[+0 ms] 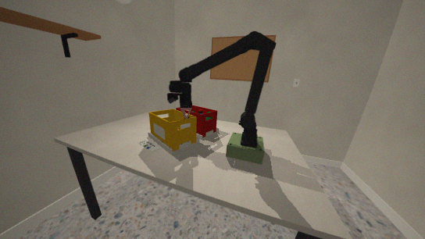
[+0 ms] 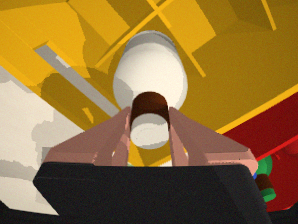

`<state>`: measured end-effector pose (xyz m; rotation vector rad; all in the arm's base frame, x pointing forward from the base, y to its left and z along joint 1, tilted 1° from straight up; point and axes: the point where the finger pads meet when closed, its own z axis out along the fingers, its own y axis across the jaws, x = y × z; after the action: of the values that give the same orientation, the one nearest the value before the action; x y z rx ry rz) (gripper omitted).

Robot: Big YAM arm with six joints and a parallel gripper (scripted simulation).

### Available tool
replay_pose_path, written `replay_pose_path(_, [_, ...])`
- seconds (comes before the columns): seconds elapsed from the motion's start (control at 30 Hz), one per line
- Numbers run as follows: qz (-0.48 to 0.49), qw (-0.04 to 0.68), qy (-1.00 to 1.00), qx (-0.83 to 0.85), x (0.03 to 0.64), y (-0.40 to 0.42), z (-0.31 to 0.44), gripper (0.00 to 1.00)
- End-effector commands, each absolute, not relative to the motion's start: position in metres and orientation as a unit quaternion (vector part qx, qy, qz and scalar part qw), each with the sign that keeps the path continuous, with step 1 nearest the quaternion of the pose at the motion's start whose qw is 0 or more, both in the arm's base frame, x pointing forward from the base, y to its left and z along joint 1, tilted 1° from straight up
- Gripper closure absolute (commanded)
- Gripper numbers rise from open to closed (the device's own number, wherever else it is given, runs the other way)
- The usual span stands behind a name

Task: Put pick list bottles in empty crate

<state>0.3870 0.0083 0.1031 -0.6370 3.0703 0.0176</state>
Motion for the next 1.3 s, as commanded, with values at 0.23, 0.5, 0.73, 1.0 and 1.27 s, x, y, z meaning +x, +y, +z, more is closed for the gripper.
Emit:
replay_pose_path(0.23, [0.002, 0.022, 0.98, -0.2, 0.394, 0.01, 0.109, 1.0])
replay_pose_path(0.5, [0.002, 0.024, 0.979, -0.2, 0.395, 0.011, 0.108, 1.0])
replay_pose_path(0.73, [0.001, 0.026, 0.979, -0.2, 0.395, 0.011, 0.105, 1.0])
replay_pose_path(1.0, [0.003, 0.018, 0.98, -0.2, 0.393, 0.011, 0.098, 1.0])
replay_pose_path(1.27, [0.003, 0.017, 0.98, -0.2, 0.391, 0.011, 0.091, 1.0])
